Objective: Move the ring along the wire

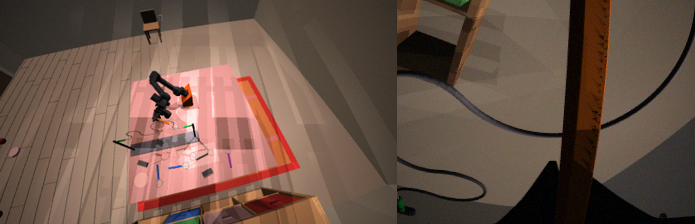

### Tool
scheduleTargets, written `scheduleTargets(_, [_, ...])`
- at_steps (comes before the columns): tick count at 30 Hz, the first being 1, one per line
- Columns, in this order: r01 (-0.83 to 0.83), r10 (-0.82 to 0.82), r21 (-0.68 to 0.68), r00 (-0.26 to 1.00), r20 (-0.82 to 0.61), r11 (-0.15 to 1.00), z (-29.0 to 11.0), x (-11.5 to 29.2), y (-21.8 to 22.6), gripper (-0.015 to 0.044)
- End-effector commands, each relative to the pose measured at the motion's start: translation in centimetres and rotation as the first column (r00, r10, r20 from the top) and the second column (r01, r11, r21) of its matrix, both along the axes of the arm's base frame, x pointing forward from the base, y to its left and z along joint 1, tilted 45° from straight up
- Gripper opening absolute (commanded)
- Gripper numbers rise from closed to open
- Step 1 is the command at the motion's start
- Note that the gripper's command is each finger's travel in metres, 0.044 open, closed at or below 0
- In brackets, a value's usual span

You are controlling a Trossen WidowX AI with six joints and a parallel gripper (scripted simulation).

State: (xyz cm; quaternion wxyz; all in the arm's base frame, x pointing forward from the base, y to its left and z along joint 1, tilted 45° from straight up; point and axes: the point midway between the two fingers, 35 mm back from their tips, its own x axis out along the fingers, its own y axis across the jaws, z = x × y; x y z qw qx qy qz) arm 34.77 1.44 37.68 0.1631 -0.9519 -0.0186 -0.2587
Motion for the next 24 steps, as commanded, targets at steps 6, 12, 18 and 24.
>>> scheduleTargets(6, [-0.004, 0.004, 0.026, 1.0, 0.005, 1.0, -0.3, -0.1, -1.0, -0.015])
scheduleTargets(12, [-0.006, 0.005, 0.101, 1.0, 0.006, 0.995, -0.8, 0.0, -2.4, -0.015])
scheduleTargets(18, [-0.008, 0.006, 0.195, 1.0, 0.007, 0.981, -1.6, 0.0, -3.8, -0.015])
scheduleTargets(24, [-0.01, 0.008, 0.321, 1.0, 0.008, 0.947, -2.9, 0.0, -5.5, -0.015])
